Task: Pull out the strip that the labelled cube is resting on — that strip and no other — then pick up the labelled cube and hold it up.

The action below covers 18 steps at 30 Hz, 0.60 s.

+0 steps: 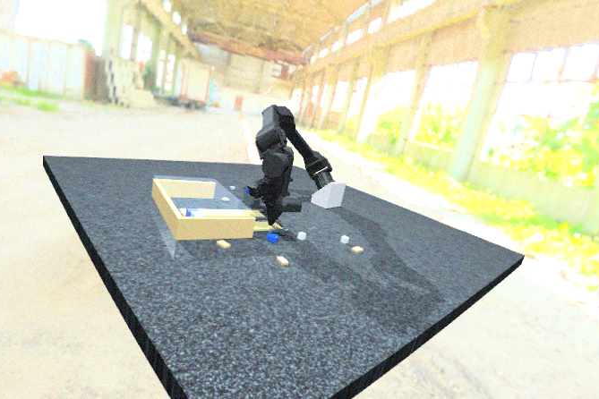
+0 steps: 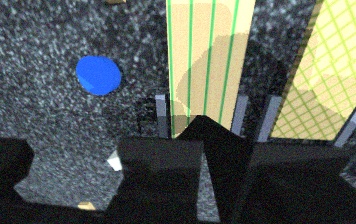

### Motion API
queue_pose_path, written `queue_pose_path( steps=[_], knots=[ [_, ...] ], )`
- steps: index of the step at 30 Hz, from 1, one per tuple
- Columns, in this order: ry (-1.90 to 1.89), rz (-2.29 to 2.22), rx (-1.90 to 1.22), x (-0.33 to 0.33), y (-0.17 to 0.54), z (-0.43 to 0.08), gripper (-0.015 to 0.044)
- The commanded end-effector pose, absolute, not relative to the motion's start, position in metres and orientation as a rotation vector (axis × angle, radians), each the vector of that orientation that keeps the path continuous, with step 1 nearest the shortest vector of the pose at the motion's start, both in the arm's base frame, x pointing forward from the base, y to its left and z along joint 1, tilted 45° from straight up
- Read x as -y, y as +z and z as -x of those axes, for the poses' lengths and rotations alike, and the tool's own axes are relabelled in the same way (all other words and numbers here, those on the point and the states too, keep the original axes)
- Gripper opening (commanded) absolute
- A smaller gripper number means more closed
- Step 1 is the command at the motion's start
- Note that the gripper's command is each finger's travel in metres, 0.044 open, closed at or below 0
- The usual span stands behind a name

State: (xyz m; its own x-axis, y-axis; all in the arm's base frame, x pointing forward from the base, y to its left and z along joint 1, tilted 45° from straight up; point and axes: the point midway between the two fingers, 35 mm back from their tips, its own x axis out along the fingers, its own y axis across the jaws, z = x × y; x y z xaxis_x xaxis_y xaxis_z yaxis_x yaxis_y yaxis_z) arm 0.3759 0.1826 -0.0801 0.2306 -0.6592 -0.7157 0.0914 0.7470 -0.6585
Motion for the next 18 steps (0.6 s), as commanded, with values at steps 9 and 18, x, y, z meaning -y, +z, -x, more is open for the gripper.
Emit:
queue_pose_path(
  steps=[9,18],
  knots=[
    [-0.551,0.553,-1.238,-0.1820,-0.0810,-0.3768,0.0000],
    [-0.551,0.553,-1.238,-0.1815,-0.0816,-0.3771,0.0000]
  ],
)
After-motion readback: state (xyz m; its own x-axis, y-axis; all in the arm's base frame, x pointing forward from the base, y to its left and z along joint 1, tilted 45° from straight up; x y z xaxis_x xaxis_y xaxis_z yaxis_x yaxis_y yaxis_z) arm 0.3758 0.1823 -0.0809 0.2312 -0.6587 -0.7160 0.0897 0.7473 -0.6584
